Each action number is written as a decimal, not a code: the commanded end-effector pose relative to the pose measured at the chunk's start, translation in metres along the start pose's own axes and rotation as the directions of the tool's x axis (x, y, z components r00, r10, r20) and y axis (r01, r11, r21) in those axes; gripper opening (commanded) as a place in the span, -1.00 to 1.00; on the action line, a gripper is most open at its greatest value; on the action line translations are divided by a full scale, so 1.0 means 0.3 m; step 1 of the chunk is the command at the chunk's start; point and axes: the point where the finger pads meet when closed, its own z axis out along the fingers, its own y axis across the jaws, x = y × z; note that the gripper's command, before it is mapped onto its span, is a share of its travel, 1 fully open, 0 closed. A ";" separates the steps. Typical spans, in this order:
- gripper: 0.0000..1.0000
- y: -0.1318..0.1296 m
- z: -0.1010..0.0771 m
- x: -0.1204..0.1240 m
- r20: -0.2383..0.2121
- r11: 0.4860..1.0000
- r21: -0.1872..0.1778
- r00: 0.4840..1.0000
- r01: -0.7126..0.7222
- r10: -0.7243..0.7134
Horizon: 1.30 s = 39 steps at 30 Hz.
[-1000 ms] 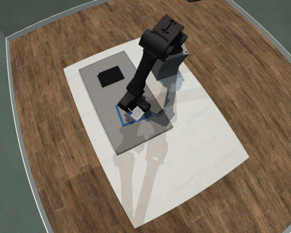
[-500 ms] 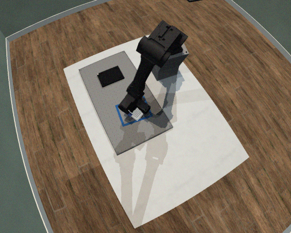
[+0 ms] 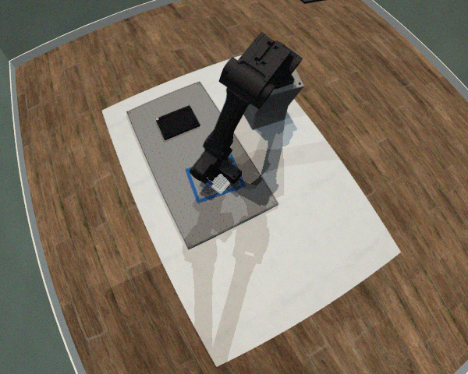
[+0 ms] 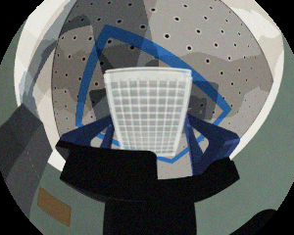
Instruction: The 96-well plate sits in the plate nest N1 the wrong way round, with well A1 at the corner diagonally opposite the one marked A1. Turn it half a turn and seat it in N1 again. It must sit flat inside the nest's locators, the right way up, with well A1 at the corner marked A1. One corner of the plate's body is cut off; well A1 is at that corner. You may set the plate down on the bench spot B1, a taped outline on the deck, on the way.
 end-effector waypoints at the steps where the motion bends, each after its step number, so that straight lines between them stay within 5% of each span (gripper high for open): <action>1: -1.00 -0.018 -0.013 -0.001 0.001 1.000 0.014 1.000 0.000 0.000; 34: -1.00 -0.018 -0.013 -0.001 0.001 1.000 0.014 1.000 0.000 0.000; 39: -1.00 -0.023 -0.064 0.011 -0.002 1.000 0.019 1.000 -0.002 0.002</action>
